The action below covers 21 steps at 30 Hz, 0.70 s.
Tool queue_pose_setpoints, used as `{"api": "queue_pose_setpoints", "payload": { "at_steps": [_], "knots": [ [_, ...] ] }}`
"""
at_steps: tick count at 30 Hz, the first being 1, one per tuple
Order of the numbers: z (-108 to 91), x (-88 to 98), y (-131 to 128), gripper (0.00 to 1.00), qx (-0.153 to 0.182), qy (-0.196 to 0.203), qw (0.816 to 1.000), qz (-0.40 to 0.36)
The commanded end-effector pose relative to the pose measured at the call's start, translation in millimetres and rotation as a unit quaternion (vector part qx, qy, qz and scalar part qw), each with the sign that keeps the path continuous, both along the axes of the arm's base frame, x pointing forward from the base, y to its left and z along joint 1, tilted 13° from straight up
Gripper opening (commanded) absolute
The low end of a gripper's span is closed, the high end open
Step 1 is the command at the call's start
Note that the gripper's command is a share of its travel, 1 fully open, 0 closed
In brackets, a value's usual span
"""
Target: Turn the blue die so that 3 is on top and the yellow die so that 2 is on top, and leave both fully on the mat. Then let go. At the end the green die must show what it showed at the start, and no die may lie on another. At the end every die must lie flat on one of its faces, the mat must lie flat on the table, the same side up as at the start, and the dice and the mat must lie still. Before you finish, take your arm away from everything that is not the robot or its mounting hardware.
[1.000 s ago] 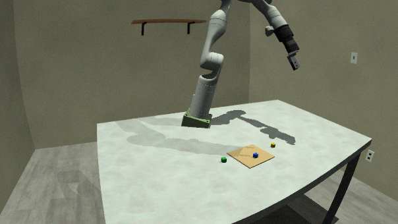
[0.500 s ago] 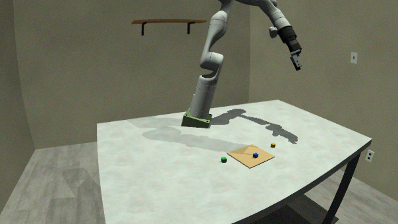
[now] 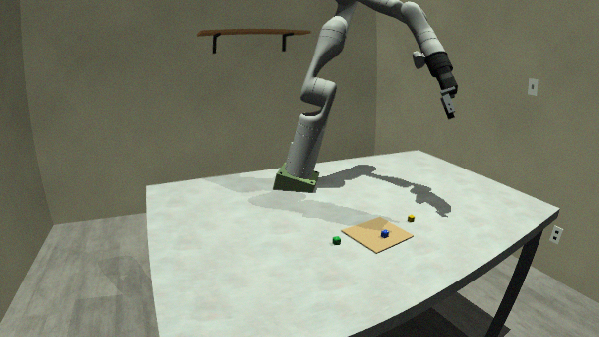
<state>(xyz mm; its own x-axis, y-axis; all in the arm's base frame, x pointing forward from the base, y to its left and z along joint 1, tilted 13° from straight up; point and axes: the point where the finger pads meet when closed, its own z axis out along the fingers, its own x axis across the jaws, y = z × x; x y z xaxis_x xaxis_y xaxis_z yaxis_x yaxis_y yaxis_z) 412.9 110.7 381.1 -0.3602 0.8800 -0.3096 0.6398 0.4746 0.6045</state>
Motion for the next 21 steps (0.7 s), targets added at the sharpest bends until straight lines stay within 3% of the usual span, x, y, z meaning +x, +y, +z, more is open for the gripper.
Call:
{"api": "queue_pose_setpoints", "payload": {
  "at_steps": [1, 5, 21],
  "knots": [
    [-13.0, 8.6, -13, 1.00, -0.003, 0.015, 1.000, -0.027],
    [-21.9, 11.3, -14, 1.00, -0.006, 0.023, 0.999, -0.036],
    [-97.6, 24.9, -28, 1.00, -0.007, 0.094, 0.990, -0.104]
  ]
}}
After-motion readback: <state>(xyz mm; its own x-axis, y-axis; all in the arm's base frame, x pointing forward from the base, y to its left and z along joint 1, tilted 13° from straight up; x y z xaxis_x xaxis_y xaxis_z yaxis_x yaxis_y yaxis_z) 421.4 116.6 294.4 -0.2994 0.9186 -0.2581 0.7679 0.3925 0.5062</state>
